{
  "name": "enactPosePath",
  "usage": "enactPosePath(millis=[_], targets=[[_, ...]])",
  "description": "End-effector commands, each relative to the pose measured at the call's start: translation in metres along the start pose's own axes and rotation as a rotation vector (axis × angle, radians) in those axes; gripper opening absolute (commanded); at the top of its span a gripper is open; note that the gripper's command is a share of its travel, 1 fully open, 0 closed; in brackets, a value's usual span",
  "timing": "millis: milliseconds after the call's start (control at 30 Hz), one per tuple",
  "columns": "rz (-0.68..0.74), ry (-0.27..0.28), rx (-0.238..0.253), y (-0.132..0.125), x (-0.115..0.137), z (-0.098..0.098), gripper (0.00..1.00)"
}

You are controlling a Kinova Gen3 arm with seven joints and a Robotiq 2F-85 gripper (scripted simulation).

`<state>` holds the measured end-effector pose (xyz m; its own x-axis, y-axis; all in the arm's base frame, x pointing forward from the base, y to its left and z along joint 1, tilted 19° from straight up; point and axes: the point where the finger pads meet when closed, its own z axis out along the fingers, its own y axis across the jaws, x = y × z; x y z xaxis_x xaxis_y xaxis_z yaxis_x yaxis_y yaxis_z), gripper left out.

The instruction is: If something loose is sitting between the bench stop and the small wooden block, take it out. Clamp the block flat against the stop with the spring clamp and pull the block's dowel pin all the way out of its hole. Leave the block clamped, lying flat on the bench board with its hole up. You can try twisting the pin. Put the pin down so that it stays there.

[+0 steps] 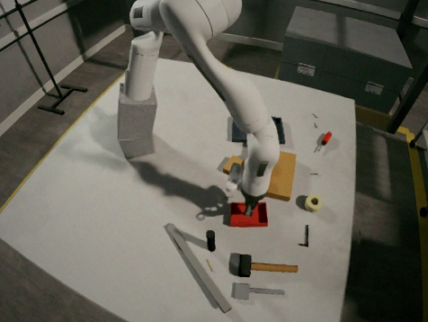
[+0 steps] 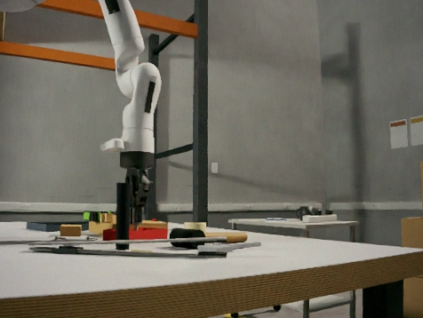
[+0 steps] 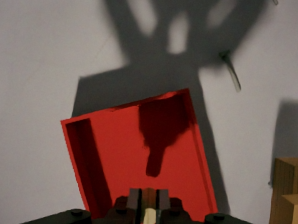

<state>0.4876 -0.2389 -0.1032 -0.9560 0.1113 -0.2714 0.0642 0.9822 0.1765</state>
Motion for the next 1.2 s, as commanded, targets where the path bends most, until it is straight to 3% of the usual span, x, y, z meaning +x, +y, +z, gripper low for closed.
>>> enactPosePath(millis=[0, 1167], targets=[[0.0, -0.001, 0.001, -0.0006, -0.0006, 0.0019, 0.1], [0.0, -0.001, 0.001, -0.0006, -0.0007, 0.0106, 0.1]])
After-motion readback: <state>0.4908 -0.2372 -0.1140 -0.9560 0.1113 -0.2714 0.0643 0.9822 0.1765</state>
